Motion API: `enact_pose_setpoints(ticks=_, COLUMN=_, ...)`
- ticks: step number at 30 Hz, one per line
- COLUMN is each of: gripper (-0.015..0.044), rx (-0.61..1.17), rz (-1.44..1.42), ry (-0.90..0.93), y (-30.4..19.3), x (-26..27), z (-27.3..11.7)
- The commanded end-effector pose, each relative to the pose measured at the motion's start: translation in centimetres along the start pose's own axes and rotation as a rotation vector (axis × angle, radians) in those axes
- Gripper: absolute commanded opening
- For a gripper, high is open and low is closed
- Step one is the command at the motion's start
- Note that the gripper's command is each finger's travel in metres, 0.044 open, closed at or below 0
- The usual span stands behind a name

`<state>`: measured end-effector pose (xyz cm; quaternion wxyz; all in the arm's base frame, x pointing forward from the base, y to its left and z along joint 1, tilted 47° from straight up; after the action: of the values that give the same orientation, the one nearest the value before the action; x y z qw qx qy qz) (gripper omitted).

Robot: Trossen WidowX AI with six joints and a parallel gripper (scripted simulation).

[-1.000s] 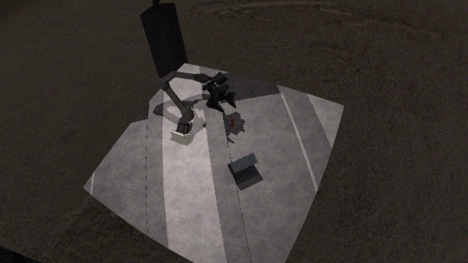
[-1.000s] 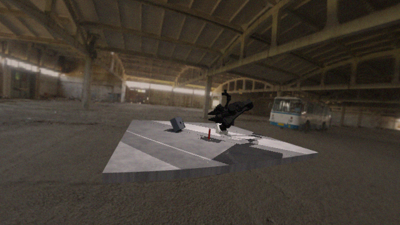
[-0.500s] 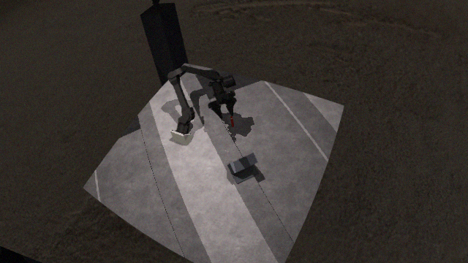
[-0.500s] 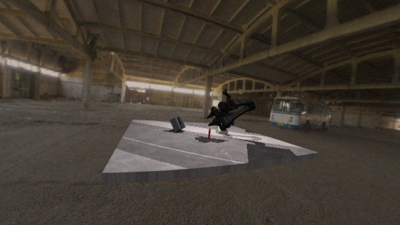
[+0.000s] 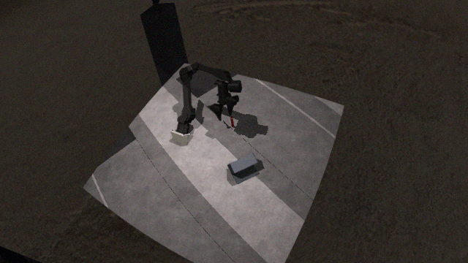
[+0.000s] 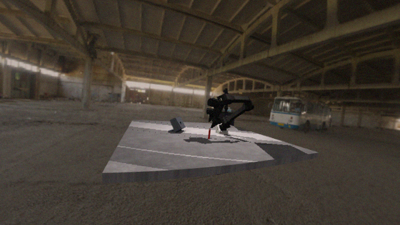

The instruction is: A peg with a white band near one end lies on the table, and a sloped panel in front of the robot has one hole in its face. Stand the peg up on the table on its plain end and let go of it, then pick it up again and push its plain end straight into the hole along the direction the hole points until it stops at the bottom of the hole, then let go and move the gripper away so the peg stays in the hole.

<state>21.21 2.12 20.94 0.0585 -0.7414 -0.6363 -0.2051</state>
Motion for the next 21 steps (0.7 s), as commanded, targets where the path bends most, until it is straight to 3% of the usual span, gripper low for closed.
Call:
enact_pose_setpoints(ticks=1, gripper=0.044, rx=0.083, rz=0.032, ry=0.112, y=0.6, x=0.1, z=-0.2)
enact_pose_setpoints(ticks=12, gripper=0.044, rx=0.175, rz=0.151, ry=0.422, y=3.0, x=0.0, z=-1.8)
enact_pose_setpoints(ticks=21, gripper=0.044, rx=0.175, rz=0.154, ry=0.427, y=3.0, x=0.0, z=-1.8)
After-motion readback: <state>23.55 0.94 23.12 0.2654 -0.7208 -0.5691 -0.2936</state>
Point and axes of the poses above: the point midway between the two fingers, 35 mm back from their tips, its own z axis out along the fingers, its own x axis across the jaws, y = z × x, the point moved 3 cm from there along -z, back along the fingers, and after that the axes turned 10 degrees about -z, right-handed, at the moved point
